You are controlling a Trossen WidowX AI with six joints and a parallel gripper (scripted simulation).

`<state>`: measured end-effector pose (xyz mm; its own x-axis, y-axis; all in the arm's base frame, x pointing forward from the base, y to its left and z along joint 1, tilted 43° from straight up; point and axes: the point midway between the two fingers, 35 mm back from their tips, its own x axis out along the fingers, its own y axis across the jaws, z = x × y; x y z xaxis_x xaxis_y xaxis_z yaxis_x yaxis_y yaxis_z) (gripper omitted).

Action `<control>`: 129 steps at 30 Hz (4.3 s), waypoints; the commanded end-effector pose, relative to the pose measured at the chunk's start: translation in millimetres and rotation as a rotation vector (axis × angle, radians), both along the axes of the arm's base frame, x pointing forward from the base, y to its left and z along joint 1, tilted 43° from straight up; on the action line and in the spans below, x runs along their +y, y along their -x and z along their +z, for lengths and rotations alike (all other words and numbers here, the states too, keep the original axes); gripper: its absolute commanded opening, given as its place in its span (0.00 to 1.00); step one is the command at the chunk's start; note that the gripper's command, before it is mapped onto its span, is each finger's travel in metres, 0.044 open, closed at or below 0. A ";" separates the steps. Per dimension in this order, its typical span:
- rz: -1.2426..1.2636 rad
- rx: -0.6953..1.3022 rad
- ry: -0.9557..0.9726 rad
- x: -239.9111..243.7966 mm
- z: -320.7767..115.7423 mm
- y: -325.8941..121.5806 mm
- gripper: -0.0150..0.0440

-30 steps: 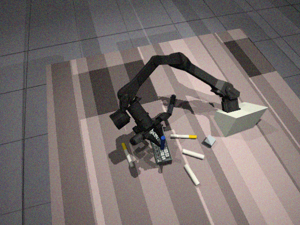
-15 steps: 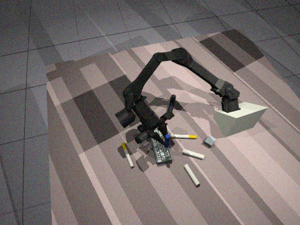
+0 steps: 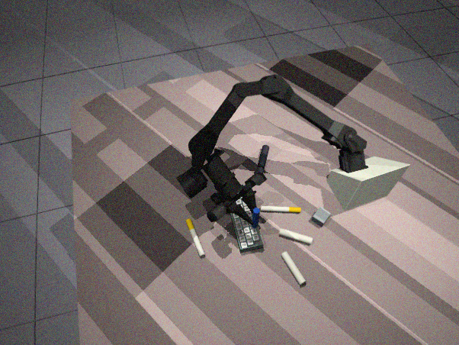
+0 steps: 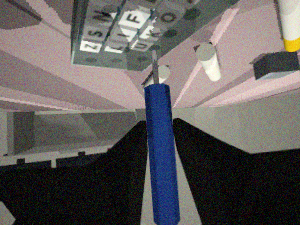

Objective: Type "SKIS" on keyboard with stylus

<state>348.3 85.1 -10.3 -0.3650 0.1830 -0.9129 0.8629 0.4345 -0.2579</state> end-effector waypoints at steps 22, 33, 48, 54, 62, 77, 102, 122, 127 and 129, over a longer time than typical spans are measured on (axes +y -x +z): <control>0.006 -0.002 0.001 -9.1 -9.4 -1.6 0.39; 0.006 -0.002 0.002 -10.4 -10.8 -1.8 0.39; 0.006 -0.001 0.000 14.9 16.9 4.8 0.39; 0.016 -0.005 0.000 13.7 15.3 4.5 0.37; 0.014 -0.004 0.000 15.0 15.1 2.2 0.25; 0.006 -0.002 0.000 12.7 0.4 -17.8 0.25; 0.006 -0.002 0.001 4.1 -7.9 -21.1 0.39; 0.006 -0.002 0.001 -1.6 -14.1 -22.1 0.39; 0.006 -0.002 0.001 -2.9 -15.5 -22.4 0.39; 0.006 -0.002 0.001 -2.6 -15.2 -22.3 0.39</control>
<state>370.6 83.2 -25.1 -0.3647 0.1844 -0.9127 0.8634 0.4339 -0.2574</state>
